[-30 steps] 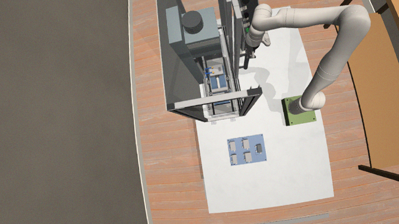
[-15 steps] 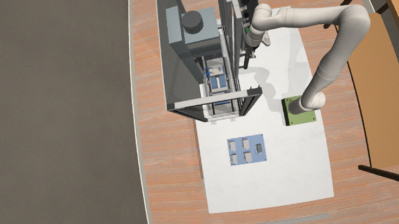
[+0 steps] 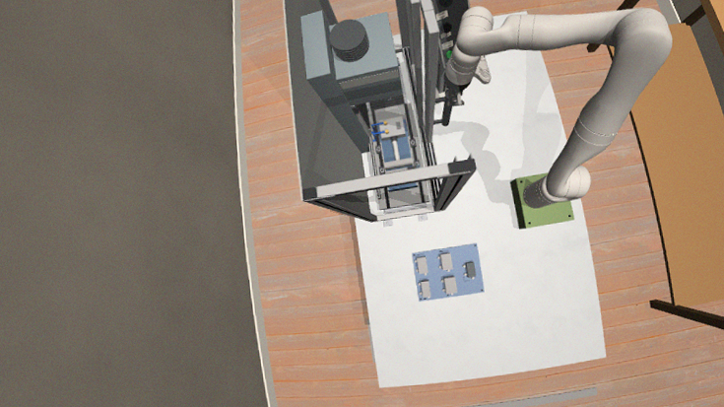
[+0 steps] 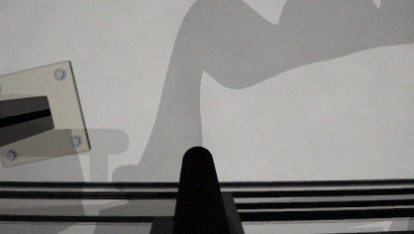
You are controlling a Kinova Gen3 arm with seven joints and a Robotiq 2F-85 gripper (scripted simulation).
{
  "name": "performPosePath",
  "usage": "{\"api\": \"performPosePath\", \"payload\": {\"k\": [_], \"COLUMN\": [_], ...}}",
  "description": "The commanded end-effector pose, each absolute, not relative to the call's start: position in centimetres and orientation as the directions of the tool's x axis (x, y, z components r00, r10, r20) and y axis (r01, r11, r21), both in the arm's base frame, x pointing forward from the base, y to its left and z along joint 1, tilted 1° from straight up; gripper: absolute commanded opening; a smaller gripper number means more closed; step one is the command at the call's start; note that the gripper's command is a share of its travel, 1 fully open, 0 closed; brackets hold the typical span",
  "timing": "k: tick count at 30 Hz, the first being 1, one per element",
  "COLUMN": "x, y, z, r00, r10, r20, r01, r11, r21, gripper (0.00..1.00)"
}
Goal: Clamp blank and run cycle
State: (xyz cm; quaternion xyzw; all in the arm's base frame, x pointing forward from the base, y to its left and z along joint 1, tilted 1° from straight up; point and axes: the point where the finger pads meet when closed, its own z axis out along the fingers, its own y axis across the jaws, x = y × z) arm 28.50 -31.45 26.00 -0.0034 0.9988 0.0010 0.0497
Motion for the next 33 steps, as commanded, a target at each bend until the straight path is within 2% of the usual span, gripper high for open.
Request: {"api": "performPosePath", "payload": {"k": [1, 33], "x": [28.48, 28.50], "y": [-32.15, -32.11], "z": [26.11, 26.10], "r00": [-0.995, -0.995], "r10": [-0.014, -0.013], "r20": [-0.099, -0.099], "r01": [-0.013, -0.012], "r11": [1.000, 1.000], "r21": [-0.012, -0.009], "gripper": [0.39, 0.39]}}
